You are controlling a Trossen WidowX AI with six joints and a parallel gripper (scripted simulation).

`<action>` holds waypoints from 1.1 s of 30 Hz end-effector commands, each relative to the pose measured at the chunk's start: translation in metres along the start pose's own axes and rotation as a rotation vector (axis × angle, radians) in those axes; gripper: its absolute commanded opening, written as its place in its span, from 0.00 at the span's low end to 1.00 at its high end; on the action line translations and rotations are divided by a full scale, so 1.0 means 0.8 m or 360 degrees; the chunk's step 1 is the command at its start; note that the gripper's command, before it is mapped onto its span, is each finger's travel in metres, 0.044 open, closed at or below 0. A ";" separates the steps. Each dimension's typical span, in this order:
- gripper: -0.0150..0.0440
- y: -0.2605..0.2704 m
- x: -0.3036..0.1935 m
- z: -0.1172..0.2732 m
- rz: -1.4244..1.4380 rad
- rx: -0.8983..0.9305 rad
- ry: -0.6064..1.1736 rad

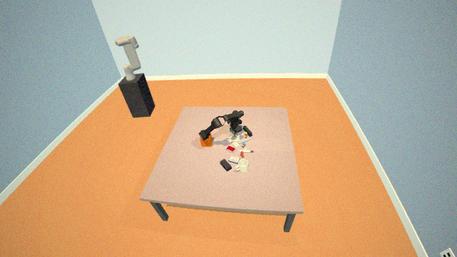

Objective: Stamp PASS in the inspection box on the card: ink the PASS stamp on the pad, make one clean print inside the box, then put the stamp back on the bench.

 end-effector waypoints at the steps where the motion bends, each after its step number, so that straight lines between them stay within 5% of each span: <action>1: 0.25 0.002 0.003 -0.003 0.0015 0.0003 -0.0003; 33: 0.25 0.001 0.004 -0.029 0.0017 0.0006 -0.0006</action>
Point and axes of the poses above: the point midway between the two fingers, 35 mm back from their tips, its own z axis back along the fingers, its own y axis across the jaws, x = y × z, the point moved 5 cm from there along z, back along the fingers, and after that the axes turned 9 degrees about z, right-handed, at the moved point
